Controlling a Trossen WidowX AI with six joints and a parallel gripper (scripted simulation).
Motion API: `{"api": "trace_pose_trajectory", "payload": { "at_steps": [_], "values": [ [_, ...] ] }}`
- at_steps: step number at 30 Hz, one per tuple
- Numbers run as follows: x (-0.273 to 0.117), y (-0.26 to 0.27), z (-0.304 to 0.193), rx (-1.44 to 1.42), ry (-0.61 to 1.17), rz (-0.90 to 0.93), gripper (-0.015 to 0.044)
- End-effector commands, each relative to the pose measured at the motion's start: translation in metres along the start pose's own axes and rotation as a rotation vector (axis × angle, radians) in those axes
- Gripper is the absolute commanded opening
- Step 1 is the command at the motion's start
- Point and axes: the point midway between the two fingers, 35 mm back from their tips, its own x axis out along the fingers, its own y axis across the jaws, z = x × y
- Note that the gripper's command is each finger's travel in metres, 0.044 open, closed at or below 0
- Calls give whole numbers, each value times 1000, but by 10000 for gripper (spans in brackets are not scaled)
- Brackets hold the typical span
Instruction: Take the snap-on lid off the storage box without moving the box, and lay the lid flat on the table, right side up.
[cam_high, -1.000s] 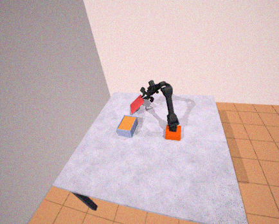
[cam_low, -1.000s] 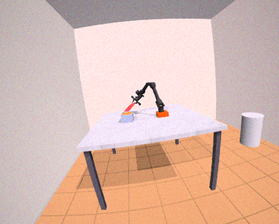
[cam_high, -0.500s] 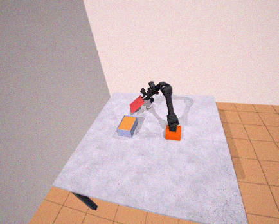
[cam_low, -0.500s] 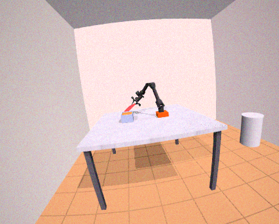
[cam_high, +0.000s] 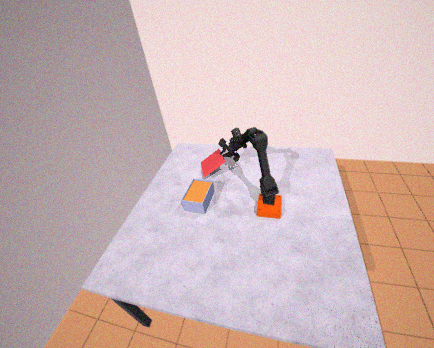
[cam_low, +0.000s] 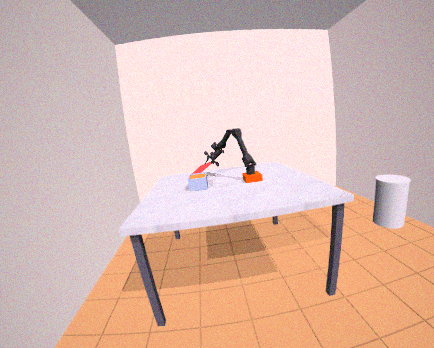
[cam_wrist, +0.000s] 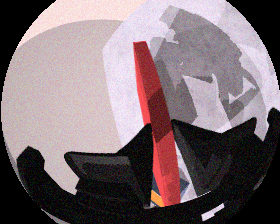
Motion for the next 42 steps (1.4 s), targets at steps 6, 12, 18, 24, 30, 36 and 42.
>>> {"api": "trace_pose_trajectory", "payload": {
  "at_steps": [6, 12, 18, 24, 30, 36, 42],
  "values": [
    [14, -20, -8, 23, 24, -31, 0],
    [17, -24, -9, 23, 24, -31, 0],
    [20, -28, -9, 23, 24, -31, 0],
    [23, -31, -9, 23, 25, -31, 0],
    [26, -35, -9, 23, 25, -31, 0],
    [29, -39, -9, 23, 25, -31, 0],
    [32, -43, -9, 23, 25, -31, 0]
  ]
}}
